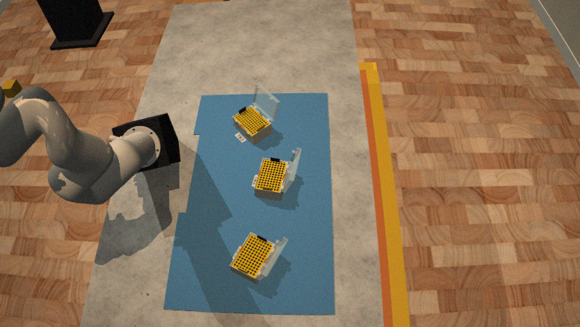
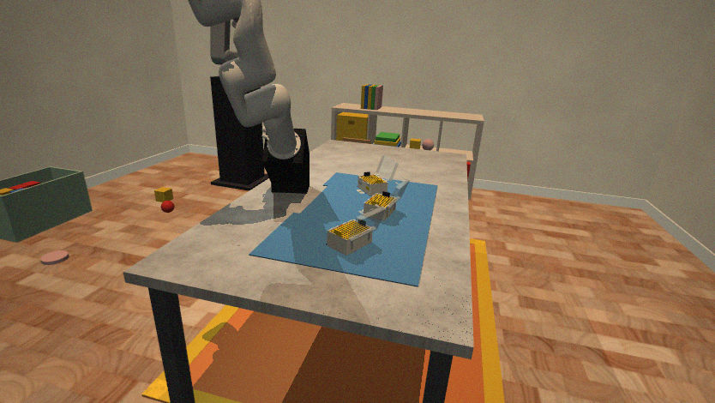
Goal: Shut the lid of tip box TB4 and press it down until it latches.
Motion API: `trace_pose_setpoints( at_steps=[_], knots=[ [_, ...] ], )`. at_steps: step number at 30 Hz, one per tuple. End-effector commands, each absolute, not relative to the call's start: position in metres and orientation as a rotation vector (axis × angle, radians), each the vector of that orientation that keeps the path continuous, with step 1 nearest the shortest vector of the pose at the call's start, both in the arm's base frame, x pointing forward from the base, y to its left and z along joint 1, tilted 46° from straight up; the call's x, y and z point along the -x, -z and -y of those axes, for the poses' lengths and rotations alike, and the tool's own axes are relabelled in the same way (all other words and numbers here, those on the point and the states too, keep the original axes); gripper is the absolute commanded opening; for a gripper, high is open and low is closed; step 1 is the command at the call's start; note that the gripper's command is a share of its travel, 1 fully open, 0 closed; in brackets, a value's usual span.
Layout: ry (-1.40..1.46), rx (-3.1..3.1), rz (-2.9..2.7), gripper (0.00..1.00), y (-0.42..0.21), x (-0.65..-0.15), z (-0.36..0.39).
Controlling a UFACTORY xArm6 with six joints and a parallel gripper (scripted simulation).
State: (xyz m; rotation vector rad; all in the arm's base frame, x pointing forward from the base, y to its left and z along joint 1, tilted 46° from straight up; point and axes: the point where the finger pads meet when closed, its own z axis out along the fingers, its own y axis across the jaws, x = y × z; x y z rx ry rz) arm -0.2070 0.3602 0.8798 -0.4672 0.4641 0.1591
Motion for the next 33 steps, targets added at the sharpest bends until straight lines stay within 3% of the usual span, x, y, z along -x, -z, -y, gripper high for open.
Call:
trace_pose_setpoints(
  at_steps=[1, 17, 18, 33],
  knots=[
    [-0.159, 0.467, -0.464, 1.0, -0.88, 0.207, -0.361],
    [-0.159, 0.467, -0.464, 1.0, -0.88, 0.207, -0.361],
    [-0.172, 0.491, -0.483, 0.0, -0.877, 0.205, -0.365],
    [-0.195, 0.535, -0.528, 0.0, -0.845, 0.179, -0.418]
  ],
)
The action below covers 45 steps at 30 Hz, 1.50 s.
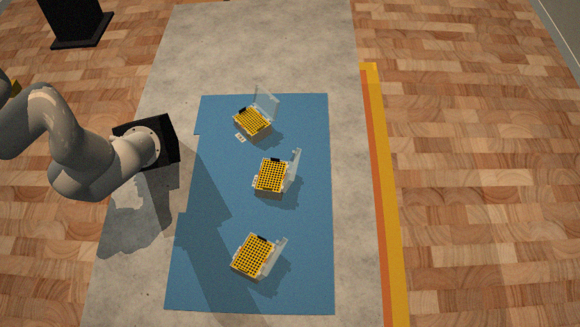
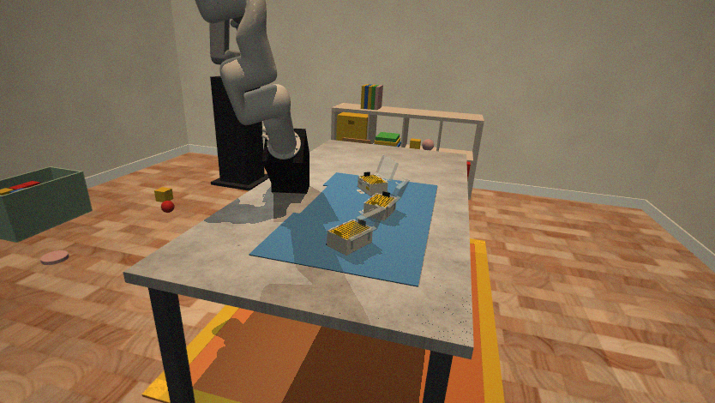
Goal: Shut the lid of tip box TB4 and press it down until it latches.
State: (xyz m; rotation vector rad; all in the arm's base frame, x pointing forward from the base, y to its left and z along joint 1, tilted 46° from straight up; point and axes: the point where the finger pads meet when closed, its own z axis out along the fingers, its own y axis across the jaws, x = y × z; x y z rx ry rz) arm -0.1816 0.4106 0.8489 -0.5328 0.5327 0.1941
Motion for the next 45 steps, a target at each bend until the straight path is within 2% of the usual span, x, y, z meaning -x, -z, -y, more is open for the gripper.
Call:
trace_pose_setpoints(
  at_steps=[1, 45],
  knots=[
    [-0.195, 0.535, -0.528, 0.0, -0.845, 0.179, -0.418],
    [-0.234, 0.629, -0.815, 0.0, -0.737, 0.059, -0.519]
  ],
)
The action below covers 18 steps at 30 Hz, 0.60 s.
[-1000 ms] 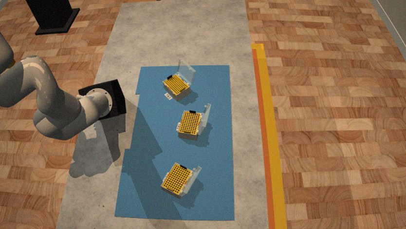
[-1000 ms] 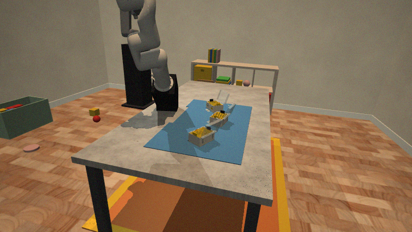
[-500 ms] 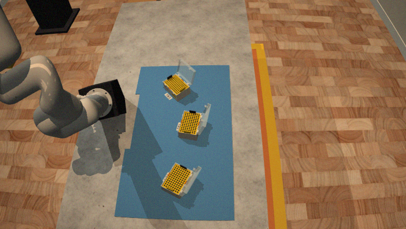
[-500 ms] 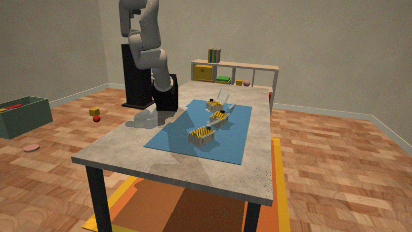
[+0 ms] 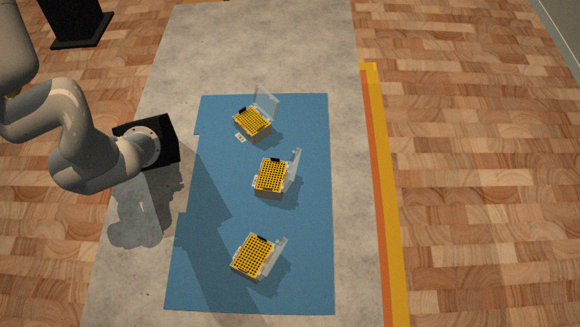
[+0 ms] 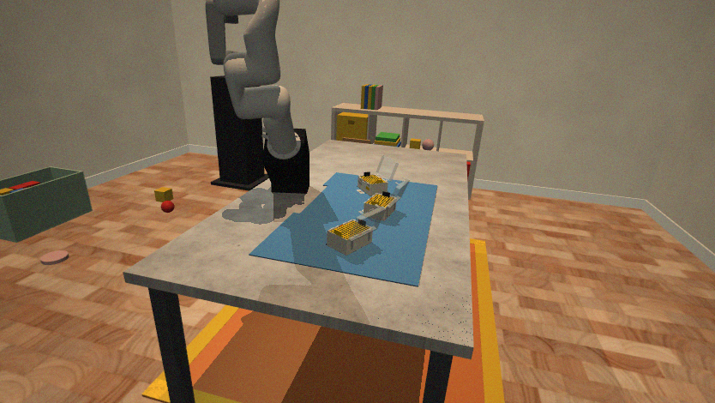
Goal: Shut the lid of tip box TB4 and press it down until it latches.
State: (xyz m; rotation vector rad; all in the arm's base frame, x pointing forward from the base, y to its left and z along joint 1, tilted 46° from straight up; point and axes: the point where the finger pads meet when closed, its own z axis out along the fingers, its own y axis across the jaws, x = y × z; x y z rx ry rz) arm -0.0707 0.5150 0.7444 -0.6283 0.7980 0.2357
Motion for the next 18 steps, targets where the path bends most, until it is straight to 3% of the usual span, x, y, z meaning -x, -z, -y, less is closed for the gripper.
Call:
trace_pose_setpoints(
  at_steps=[1, 18],
  knots=[
    [-0.234, 0.629, -0.815, 0.0, -0.734, 0.056, -0.521],
    [-0.226, 0.616, -0.967, 0.0, -0.691, 0.001, -0.538]
  ],
)
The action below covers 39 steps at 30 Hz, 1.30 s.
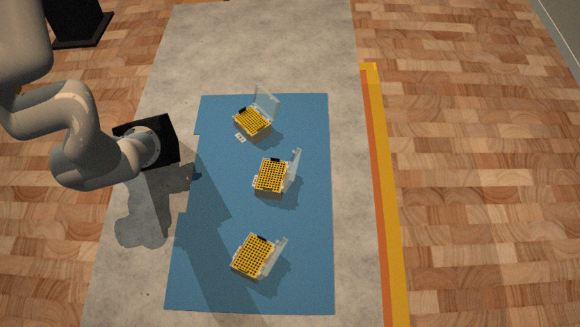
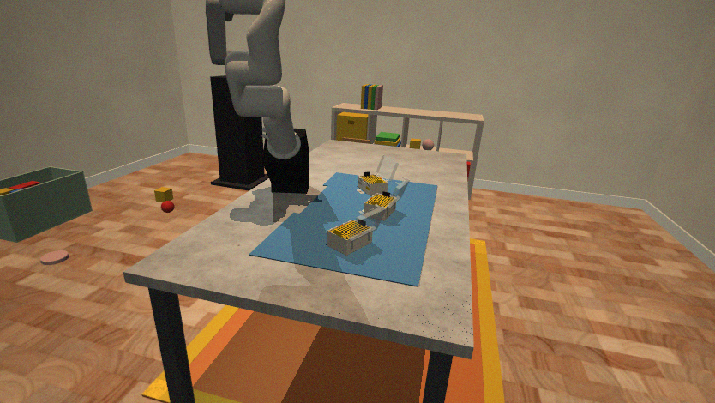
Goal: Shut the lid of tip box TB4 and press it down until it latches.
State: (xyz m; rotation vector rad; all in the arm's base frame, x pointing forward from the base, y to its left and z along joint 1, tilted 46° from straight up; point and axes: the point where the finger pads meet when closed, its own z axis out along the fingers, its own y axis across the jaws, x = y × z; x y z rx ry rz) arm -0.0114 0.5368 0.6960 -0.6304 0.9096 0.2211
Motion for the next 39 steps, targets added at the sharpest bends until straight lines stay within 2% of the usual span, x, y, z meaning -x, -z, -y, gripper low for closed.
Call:
trace_pose_setpoints(
  at_steps=[1, 39],
  knots=[
    [-0.226, 0.616, -0.967, 0.0, -0.688, -0.003, -0.539],
    [-0.188, 0.526, -1.211, 0.0, -0.59, -0.129, -0.534]
  ],
)
